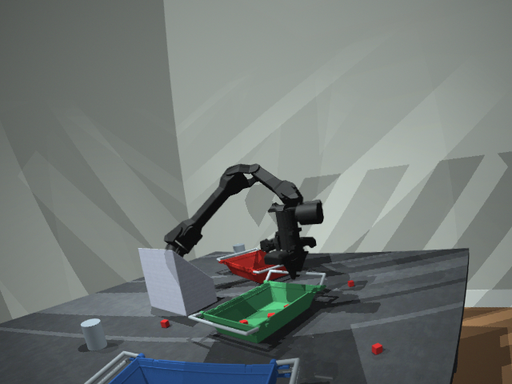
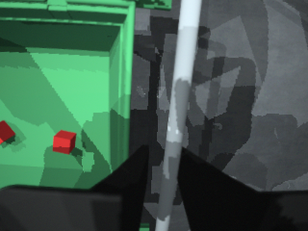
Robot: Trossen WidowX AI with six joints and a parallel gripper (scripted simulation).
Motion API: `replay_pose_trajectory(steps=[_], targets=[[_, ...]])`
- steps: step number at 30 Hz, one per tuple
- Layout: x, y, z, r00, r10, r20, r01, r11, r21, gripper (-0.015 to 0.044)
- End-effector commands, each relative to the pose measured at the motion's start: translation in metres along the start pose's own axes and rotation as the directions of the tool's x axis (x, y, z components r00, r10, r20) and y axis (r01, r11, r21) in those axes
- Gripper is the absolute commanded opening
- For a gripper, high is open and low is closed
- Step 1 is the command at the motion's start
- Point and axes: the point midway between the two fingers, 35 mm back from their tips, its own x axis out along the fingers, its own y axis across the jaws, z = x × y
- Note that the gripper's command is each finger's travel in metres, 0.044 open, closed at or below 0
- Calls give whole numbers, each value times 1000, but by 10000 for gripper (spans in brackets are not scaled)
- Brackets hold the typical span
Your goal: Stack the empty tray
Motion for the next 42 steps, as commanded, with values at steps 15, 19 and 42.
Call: replay_pose_trajectory(steps=[15, 19, 42], targets=[[14, 59, -1, 1000, 28, -7, -28, 1000, 12, 85], [11, 59, -2, 999, 30, -11, -30, 1000, 10, 85], [-22, 53, -1, 998, 43, -41, -43, 999, 4, 85]])
